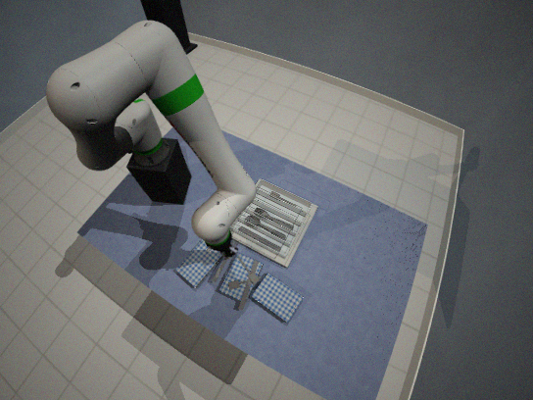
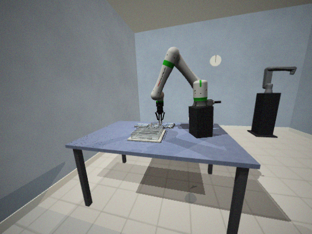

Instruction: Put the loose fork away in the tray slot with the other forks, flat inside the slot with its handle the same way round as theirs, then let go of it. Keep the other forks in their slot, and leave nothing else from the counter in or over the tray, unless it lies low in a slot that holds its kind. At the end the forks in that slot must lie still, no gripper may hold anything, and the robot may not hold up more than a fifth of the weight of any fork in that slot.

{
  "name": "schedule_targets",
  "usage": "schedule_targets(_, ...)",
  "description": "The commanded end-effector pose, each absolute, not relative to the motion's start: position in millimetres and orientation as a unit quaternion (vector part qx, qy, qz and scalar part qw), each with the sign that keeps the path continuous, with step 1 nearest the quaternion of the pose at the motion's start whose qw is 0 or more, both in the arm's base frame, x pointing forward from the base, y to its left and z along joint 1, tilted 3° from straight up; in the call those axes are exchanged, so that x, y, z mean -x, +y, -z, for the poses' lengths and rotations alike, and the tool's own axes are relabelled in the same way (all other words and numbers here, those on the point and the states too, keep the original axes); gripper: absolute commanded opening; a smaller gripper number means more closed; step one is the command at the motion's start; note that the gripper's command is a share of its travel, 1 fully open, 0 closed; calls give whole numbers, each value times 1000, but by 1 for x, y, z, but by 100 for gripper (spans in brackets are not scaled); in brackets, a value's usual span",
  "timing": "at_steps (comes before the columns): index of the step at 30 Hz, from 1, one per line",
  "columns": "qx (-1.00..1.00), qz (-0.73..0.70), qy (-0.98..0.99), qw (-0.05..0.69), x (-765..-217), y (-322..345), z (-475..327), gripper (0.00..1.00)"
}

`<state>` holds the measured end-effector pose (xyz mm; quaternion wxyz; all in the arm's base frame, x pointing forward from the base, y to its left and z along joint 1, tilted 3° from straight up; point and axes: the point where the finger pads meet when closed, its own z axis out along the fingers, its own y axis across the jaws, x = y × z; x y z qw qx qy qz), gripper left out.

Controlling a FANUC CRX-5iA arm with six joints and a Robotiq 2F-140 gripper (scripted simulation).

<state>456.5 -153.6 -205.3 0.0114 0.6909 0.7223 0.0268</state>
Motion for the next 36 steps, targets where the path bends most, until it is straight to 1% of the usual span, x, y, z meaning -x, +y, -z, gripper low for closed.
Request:
schedule_targets(1,-691,-27,722,12,-456,-154,191,2)
schedule_targets(22,-691,-27,722,12,-452,-156,115,2)
schedule_targets(36,-691,-27,722,12,-451,-156,99,2)
